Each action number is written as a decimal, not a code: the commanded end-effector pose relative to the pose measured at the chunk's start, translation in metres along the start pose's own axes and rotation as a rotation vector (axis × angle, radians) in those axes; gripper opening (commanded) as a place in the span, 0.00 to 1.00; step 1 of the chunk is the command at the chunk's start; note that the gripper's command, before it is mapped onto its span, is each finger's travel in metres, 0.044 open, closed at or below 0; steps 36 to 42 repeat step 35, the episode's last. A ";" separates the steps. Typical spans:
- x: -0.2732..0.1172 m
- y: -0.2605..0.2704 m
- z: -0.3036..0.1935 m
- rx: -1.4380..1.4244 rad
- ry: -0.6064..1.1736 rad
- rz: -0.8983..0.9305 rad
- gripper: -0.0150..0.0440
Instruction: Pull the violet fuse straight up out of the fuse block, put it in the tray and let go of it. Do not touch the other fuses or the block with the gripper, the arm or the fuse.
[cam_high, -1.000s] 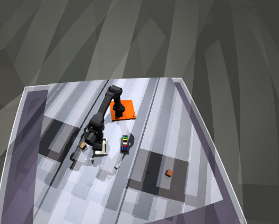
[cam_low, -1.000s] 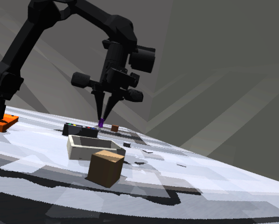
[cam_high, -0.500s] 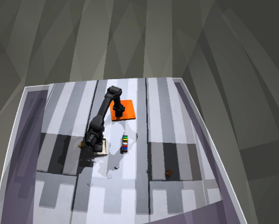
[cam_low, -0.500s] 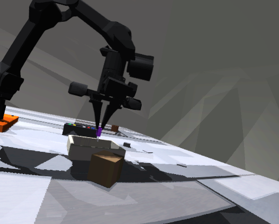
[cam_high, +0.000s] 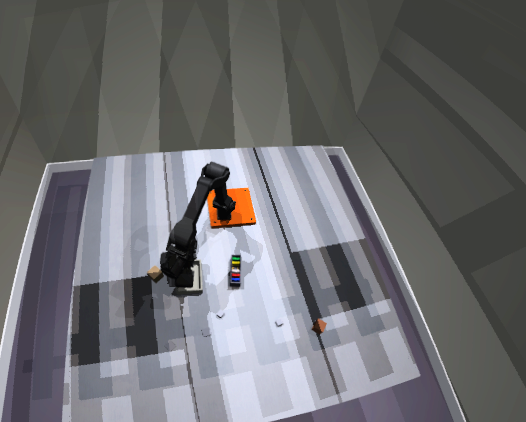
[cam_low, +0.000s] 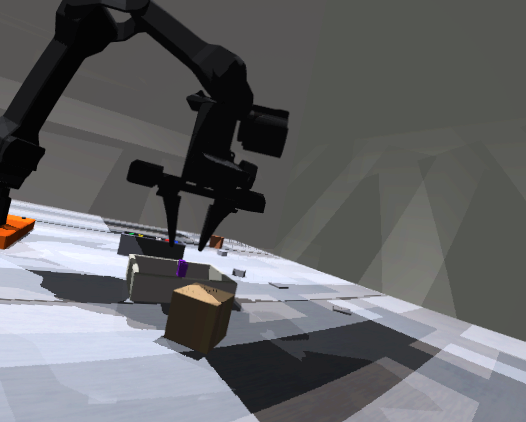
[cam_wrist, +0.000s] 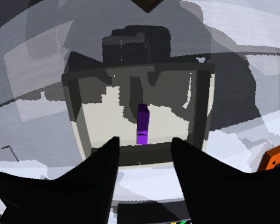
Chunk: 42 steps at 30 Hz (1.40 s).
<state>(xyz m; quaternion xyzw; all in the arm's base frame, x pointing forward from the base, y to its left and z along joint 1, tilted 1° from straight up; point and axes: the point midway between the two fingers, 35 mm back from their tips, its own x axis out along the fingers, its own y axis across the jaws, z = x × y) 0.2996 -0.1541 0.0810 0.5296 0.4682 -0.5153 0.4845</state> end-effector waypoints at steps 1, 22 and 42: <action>0.000 0.000 0.000 0.000 0.000 0.000 0.74; -0.035 0.000 0.000 0.000 0.000 -0.001 0.81; -0.035 0.000 0.000 0.000 0.000 -0.001 0.81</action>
